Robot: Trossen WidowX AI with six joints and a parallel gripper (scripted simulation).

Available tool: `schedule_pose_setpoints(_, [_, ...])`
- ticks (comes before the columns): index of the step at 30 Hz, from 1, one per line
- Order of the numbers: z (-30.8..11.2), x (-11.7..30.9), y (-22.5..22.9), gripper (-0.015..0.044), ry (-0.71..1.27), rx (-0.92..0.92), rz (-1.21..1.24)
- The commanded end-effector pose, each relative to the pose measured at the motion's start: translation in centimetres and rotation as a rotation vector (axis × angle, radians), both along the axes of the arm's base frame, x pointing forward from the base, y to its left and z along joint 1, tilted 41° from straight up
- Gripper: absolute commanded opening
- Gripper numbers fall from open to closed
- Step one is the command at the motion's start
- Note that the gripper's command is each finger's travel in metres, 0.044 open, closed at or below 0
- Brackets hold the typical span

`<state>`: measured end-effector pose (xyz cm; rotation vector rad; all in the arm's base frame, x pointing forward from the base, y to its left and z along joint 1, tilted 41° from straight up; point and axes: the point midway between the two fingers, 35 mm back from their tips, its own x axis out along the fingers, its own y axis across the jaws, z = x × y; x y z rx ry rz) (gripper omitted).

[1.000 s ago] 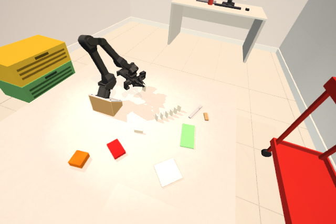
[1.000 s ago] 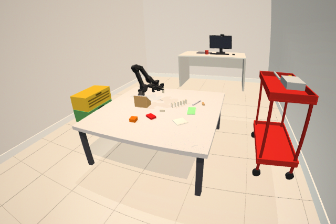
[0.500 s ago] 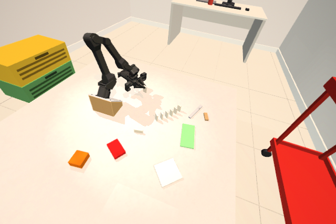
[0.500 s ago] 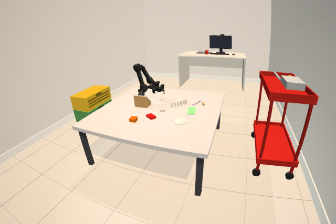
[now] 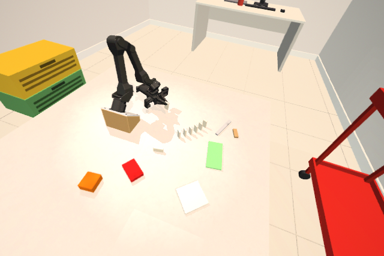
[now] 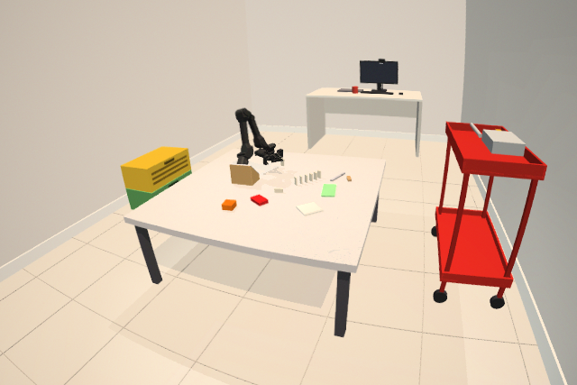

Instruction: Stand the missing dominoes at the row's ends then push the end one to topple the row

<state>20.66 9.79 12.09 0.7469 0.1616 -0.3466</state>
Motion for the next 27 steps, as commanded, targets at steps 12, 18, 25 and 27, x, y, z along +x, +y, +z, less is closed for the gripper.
schedule_pose_setpoints(12, [-2.6,0.4,2.0,0.0020,-0.001,-0.007,-0.001])
schedule_pose_setpoints(18, [-3.8,0.5,2.6,0.0020,-0.001,-0.008,0.000])
schedule_pose_setpoints(25, [-5.2,0.5,3.2,0.0020,0.000,-0.010,0.001])
schedule_pose_setpoints(27, [-5.6,0.5,3.3,0.0020,-0.001,-0.011,0.001])
